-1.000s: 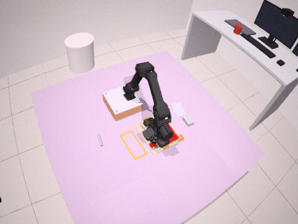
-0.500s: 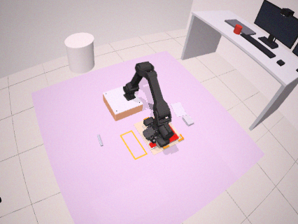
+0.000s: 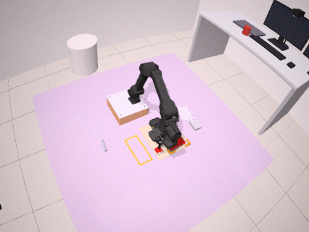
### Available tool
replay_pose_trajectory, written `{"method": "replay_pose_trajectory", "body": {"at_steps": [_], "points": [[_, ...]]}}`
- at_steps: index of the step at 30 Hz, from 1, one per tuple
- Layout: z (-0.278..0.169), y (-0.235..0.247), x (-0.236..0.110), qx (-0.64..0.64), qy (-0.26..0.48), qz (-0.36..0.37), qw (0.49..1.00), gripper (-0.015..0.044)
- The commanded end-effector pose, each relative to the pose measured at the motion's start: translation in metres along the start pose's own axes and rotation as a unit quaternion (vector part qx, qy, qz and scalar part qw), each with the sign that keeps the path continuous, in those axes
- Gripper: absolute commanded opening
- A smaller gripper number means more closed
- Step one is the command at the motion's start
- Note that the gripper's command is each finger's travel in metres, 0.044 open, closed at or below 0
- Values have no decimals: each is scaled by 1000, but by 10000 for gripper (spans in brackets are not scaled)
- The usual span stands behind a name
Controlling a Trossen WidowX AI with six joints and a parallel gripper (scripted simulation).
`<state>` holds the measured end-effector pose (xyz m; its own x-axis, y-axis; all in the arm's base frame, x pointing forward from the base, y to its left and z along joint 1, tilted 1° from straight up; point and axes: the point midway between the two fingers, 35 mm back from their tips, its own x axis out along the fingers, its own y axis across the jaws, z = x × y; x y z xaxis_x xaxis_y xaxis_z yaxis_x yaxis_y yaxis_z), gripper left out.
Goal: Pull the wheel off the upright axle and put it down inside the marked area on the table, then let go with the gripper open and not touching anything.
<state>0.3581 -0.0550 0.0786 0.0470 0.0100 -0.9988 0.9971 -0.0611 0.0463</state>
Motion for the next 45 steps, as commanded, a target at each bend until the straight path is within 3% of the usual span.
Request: {"method": "replay_pose_trajectory", "body": {"at_steps": [1,32,45], "points": [[3,-1,2,0,0,-2,1000,0],[102,-59,-6,-1,-3,-3,1000,0],[103,-57,31,-1,-3,-3,1000,0]]}}
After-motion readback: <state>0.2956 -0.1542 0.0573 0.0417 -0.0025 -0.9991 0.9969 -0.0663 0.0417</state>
